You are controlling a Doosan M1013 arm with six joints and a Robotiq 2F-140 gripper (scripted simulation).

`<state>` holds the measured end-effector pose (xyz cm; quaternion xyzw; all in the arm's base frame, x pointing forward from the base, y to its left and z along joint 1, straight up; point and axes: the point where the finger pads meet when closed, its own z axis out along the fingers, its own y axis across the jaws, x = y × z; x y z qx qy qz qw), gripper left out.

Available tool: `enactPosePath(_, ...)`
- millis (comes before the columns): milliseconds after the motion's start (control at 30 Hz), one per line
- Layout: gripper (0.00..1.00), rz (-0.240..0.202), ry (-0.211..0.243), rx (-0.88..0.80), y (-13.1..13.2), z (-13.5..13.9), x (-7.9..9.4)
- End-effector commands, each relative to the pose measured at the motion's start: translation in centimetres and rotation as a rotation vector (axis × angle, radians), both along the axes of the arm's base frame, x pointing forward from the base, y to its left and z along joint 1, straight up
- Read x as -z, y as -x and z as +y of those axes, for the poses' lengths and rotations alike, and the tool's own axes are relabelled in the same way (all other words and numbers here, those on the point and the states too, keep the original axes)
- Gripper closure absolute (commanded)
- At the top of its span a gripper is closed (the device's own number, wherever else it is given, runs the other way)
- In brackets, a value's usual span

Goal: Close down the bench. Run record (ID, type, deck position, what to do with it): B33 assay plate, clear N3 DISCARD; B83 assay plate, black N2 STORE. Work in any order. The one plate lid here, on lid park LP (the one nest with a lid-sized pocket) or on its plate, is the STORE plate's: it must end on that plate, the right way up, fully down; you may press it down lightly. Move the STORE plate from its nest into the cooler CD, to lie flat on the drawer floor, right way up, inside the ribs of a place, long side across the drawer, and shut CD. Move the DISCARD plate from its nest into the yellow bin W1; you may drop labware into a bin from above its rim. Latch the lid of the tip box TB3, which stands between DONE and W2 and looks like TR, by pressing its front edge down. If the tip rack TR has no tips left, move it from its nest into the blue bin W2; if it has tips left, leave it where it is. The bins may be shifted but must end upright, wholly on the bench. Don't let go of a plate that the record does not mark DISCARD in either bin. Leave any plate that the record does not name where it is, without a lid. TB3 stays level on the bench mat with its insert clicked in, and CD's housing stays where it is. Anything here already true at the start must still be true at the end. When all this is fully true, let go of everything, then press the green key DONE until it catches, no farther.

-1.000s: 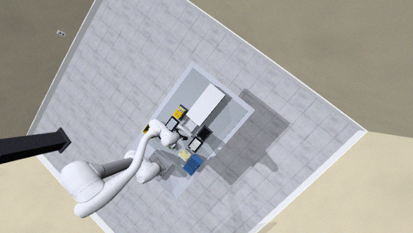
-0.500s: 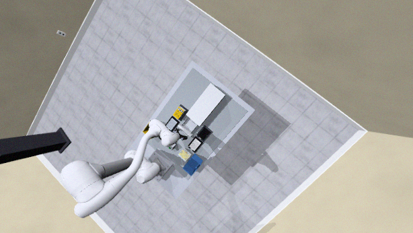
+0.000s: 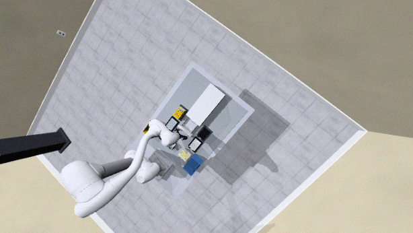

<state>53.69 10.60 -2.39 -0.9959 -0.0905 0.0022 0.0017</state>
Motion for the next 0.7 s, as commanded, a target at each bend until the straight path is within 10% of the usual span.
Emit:
enactPosePath(0,0.44,0.000,0.000,0.000,0.00,0.00,0.00)
enactPosePath(133,0.45,0.000,0.000,0.000,0.00,0.00,0.00)
enactPosePath(167,1.00,0.000,0.000,0.000,0.00,0.00,0.00)
enactPosePath(667,1.00,0.000,0.000,0.000,0.00,0.00,0.00)
